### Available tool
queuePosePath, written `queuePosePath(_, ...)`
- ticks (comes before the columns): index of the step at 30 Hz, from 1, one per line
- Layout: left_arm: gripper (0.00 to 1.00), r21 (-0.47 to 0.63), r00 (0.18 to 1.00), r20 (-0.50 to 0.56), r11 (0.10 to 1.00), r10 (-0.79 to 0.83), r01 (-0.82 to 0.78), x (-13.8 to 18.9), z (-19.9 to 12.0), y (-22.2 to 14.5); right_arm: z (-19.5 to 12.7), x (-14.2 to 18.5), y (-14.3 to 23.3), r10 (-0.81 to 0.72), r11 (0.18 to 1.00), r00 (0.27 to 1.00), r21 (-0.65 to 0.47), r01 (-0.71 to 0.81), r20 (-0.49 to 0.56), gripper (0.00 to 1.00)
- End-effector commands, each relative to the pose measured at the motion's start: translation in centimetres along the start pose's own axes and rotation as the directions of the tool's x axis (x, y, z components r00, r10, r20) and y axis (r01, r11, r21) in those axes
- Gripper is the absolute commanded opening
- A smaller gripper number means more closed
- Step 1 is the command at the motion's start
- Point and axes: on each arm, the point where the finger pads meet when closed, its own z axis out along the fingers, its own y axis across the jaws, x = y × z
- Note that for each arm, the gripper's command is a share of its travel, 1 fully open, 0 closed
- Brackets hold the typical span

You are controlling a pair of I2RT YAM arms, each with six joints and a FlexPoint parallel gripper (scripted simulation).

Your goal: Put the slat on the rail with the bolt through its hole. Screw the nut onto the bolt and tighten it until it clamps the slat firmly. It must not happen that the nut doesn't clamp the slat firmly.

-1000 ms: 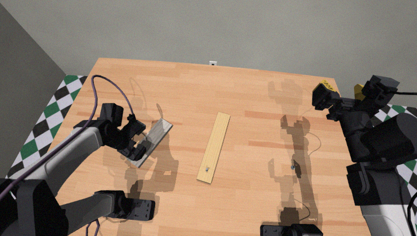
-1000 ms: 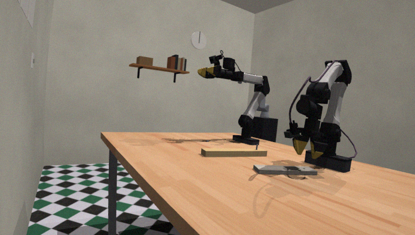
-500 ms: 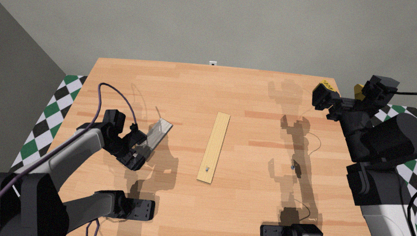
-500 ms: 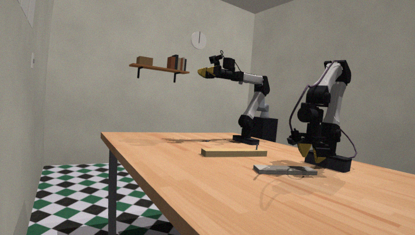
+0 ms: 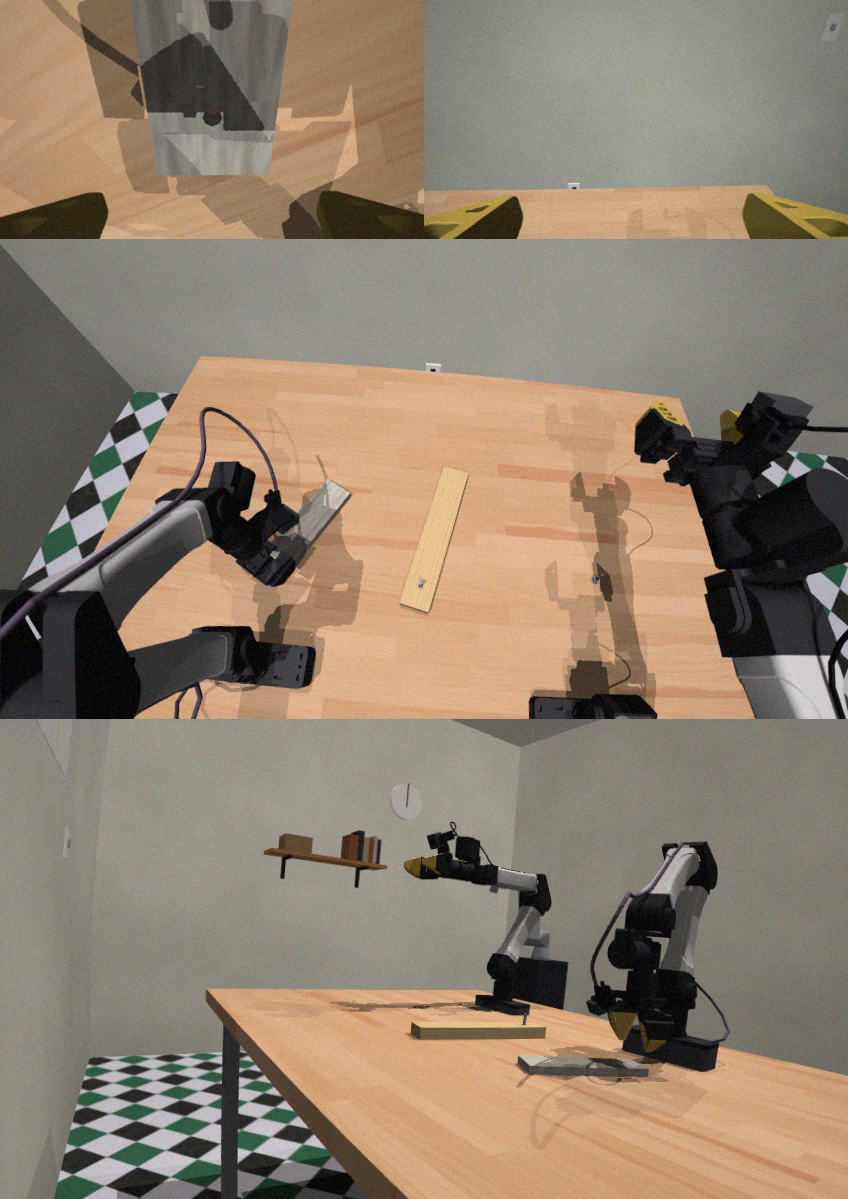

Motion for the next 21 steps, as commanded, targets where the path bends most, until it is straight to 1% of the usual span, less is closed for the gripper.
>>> queuePosePath(1,1.0,-0.001,1.0,0.005,1.0,-0.003,0.003,0.1,0.0,0.0,-0.1,-0.6,0.1,-0.003,1.0,1.0,-0.007,0.003,0.015,1.0)
queuePosePath(5,1.0,0.002,1.0,0.003,1.0,-0.002,0.002,0.1,0.0,0.0,-0.1,-0.6,0.1,-0.003,1.0,1.0,-0.007,0.003,0.015,1.0)
queuePosePath(21,1.0,0.005,1.0,0.001,1.0,-0.001,0.001,0.1,2.0,0.0,-0.1,-0.6,0.1,-0.003,1.0,1.0,-0.007,0.003,0.015,1.0)
